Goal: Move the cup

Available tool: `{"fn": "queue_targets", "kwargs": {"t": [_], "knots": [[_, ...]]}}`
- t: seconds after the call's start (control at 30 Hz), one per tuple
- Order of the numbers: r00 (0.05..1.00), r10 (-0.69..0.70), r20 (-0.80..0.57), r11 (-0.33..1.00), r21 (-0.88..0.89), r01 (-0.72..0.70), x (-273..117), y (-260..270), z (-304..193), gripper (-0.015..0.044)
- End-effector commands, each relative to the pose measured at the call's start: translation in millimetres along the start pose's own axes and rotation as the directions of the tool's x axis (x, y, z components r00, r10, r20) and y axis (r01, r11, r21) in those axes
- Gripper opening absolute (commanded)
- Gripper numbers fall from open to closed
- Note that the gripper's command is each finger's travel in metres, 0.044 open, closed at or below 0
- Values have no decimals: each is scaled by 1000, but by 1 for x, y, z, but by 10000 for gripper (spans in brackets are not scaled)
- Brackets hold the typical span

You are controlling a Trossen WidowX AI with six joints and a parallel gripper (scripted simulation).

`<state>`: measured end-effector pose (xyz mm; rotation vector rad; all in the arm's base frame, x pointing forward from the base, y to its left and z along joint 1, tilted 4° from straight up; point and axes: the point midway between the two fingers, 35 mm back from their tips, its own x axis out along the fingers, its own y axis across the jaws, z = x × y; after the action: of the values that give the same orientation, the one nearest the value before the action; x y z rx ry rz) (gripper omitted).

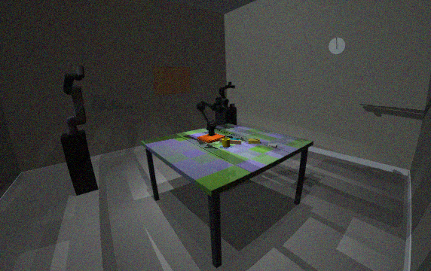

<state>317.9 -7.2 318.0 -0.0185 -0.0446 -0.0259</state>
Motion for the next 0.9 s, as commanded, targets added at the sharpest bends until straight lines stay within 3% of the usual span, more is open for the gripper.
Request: {"fn": "queue_targets", "kwargs": {"t": [0.0, 0.13, 0.27, 0.4, 0.53, 0.67, 0.73, 0.87], "knots": [[1000, -1, -7, 1000, 6, 1, 1, 0, -1, 374], [986, -26, -165, 988, 149, 51, 19, -10, -28, 269], [886, -69, -459, 889, 374, 263, 40, -29, -82, 167], [678, -100, -729, 684, 444, 578, 40, -49, -133, 167], [375, -100, -922, 381, 313, 870, 22, -66, -175, 167], [42, -66, -997, 50, 39, 998, -10, -82, -201, 167], [-17, -56, -998, -7, -16, 1000, -19, -86, -203, 167], [-17, -56, -998, -7, -16, 1000, -19, -86, -203, 167]]}}
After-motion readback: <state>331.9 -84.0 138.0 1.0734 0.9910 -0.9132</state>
